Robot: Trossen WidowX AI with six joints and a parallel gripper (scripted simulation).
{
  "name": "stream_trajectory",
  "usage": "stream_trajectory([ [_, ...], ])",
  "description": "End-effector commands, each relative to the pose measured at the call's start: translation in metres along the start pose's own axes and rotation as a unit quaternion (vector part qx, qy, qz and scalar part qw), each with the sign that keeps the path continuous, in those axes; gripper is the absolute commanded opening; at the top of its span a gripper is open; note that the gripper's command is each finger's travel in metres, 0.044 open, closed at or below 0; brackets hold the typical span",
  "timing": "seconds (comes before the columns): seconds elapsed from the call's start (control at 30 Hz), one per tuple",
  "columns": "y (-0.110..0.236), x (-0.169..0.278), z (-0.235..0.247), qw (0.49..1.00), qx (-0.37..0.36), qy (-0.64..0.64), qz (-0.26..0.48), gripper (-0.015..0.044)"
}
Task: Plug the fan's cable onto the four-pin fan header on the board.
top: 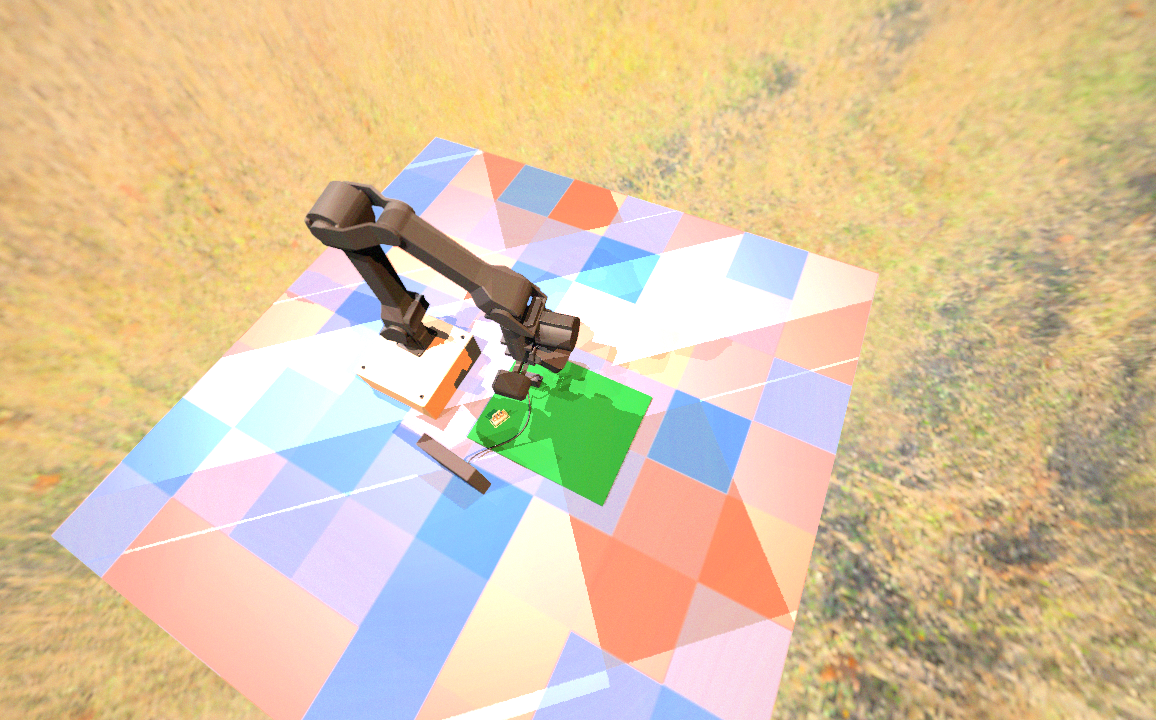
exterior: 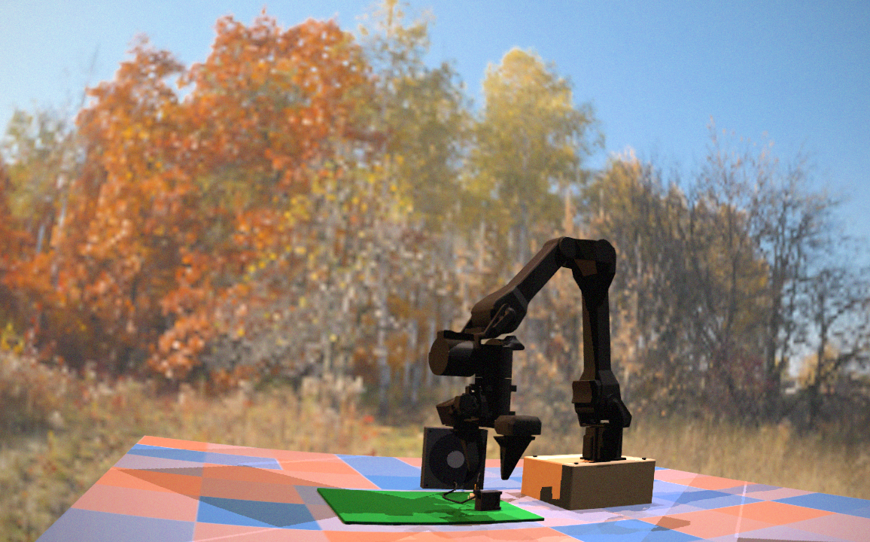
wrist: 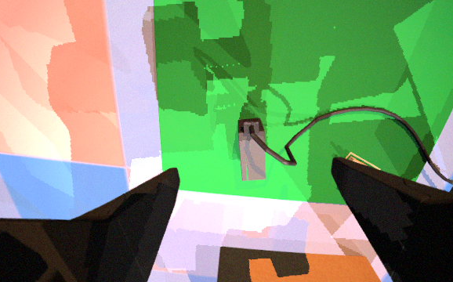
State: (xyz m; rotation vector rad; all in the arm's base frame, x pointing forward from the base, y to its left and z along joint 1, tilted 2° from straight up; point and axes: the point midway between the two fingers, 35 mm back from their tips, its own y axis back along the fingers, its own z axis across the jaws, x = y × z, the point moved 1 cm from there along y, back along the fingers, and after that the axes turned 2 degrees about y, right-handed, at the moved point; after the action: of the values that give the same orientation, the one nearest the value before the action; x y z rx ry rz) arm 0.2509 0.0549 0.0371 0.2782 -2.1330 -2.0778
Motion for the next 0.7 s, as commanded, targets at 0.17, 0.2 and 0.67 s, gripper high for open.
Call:
stream_trajectory([
  [0.17,-0.012,-0.002,-0.001,1.000,0.002,0.003,-0.006,0.0440],
  [0.2,-0.013,-0.002,-0.001,1.000,0.002,0.003,-0.006,0.0440],
  [0.67,-0.036,-0.002,-0.001,1.000,0.002,0.003,-0.006,0.0440],
])
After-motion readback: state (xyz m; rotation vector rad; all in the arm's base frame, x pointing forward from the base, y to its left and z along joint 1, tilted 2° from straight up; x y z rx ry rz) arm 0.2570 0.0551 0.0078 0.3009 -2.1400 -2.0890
